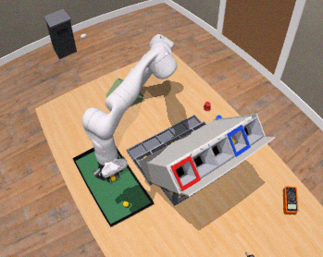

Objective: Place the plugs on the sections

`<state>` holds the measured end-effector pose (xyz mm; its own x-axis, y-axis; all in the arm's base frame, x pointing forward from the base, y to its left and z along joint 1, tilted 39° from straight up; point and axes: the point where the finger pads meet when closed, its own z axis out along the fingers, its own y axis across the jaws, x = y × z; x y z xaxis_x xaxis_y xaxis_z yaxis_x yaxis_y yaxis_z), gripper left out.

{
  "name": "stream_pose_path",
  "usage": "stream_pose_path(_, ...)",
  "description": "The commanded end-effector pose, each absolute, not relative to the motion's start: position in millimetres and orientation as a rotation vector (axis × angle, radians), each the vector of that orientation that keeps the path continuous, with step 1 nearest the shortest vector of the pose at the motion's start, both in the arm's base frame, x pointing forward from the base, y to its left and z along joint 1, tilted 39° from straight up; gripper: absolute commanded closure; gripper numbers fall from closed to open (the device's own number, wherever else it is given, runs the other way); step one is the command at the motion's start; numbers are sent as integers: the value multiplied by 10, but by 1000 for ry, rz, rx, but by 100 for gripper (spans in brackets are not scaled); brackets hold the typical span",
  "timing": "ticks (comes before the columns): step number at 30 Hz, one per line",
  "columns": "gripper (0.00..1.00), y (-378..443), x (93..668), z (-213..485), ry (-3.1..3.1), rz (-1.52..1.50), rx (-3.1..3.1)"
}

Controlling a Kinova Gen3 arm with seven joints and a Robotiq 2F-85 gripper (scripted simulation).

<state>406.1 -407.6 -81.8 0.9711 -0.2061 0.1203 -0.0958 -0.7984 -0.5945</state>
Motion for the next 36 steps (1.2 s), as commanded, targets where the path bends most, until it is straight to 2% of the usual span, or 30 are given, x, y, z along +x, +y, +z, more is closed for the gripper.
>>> stream_pose_path(1, 100, -4106, 4065, -770, 210, -240, -2492)
stream_pose_path(5, 100, -4106, 4065, -770, 210, -240, -2492)
stream_pose_path(6, 100, -4189, 3405, -562, 210, -240, -2493)
stream_pose_path(10, 100, -4202, 3303, -530, 210, -240, -2493)
stream_pose_path(22, 100, -4202, 3303, -530, 210, -240, -2493)
stream_pose_path(23, 100, -3972, 3464, 102, 210, -237, -2492)
stream_pose_path(26, 100, -3942, 3488, 197, 210, -237, -2492)
stream_pose_path(32, 100, -3714, 3651, 830, 210, -237, -2492)
stream_pose_path(36, 100, -3714, 3651, 830, 210, -237, -2492)
